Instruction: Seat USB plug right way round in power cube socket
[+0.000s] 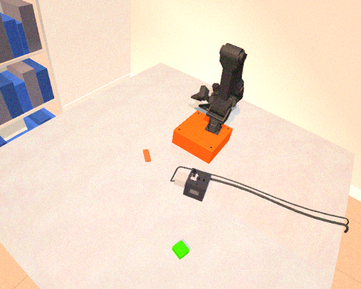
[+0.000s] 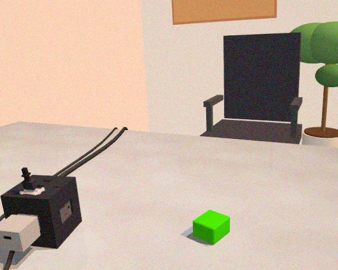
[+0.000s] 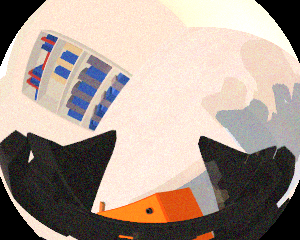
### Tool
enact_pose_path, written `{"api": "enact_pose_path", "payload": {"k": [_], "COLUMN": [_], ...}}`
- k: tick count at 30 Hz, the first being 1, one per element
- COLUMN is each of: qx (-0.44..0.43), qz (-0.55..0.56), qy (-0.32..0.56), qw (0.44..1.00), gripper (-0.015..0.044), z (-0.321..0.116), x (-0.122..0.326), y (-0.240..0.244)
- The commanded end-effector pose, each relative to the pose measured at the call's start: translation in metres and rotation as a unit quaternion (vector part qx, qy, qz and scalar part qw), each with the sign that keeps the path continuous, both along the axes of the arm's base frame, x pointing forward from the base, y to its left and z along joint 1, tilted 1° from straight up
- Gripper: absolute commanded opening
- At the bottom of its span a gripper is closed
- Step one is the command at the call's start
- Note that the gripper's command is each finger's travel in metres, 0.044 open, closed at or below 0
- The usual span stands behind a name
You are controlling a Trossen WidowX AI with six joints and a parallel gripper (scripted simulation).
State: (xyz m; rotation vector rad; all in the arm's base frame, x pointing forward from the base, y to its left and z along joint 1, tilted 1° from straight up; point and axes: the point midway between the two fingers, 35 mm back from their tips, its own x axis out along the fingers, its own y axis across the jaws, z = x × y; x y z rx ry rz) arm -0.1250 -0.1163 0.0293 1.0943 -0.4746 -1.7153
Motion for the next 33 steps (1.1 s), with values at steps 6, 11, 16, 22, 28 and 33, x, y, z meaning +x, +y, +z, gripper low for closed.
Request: {"api": "enact_pose_path", "payload": {"k": [6,11,16,22,28,33], "qx": [0.053,0.112,0.175,0.232,0.284,0.318], "qz": [-0.096,-0.196,-0.298,-0.404,-0.489,-0.548], "qy": [0.024,0.03,0.007,-0.032,-0.076,-0.127], "qw": [0.994,0.974,0.938,0.884,0.821,0.763], "gripper": [0.044,0.044,0.044,0.044,0.044,0.044], "z": [-0.005,-0.005,-0.003,0.0,0.007,0.014], "x": [-0.035,-0.06,-0.061,-0.033,0.022,0.087], "y": [0.042,0.102,0.17,0.243,0.308,0.343]}}
